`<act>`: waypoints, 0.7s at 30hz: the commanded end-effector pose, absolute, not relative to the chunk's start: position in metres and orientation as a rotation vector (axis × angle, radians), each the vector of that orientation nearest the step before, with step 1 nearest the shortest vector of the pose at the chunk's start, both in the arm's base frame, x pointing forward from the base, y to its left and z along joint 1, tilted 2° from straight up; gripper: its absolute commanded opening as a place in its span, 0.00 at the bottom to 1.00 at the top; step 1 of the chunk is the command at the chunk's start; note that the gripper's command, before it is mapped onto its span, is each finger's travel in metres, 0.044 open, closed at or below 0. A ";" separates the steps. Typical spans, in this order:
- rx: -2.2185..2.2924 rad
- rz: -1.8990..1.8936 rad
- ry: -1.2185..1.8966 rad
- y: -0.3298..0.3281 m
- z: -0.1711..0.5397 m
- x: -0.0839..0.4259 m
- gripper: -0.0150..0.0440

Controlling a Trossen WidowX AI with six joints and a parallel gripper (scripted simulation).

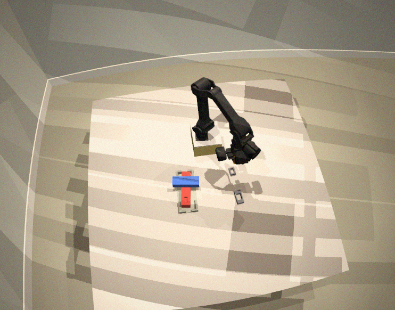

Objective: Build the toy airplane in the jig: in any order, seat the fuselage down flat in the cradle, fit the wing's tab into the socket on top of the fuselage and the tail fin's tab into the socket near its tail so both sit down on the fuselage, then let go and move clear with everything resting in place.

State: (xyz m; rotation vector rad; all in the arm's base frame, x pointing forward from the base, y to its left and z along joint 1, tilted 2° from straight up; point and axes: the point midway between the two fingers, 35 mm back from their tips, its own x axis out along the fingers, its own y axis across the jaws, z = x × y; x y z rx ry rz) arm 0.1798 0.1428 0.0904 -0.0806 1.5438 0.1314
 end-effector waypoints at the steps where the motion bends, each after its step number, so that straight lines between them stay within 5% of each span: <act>1: -0.076 0.130 1.543 0.140 0.091 0.188 0.25; 21: -0.050 0.112 1.544 0.113 0.086 0.226 0.25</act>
